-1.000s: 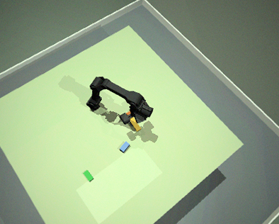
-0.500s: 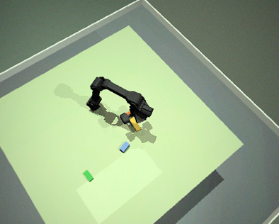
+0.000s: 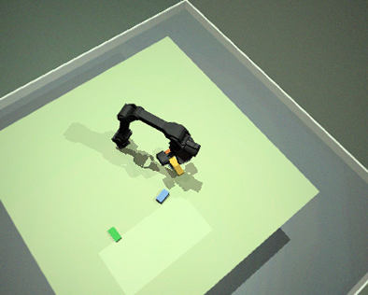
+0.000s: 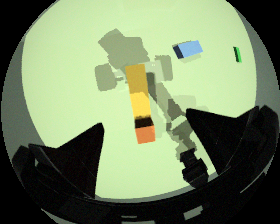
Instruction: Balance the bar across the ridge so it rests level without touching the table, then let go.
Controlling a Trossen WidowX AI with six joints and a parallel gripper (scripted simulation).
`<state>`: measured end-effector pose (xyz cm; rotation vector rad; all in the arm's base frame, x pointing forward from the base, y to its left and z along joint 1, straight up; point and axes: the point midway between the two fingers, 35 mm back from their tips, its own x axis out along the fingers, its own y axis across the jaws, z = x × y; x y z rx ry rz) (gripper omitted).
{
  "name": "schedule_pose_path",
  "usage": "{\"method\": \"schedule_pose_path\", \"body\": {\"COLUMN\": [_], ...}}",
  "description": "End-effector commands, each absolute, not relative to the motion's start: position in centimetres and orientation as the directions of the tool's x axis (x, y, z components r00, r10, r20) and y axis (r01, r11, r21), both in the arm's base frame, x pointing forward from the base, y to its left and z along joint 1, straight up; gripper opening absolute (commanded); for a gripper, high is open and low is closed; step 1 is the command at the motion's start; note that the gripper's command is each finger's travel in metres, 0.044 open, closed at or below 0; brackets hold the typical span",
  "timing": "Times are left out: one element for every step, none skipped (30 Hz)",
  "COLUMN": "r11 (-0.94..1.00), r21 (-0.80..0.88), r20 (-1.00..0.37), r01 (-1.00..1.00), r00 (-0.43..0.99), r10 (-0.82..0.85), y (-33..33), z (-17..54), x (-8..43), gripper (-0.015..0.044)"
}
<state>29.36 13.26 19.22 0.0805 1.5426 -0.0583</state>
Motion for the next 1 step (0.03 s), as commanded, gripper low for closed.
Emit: {"method": "schedule_pose_path", "body": {"r11": [0.996], "r21": [0.018], "r20": [-0.999], "r01": [0.088], "r00": [0.031], "r10": [0.015], "y": [13.28], "z": [19.36], "x": [29.39], "gripper": [0.0440]}}
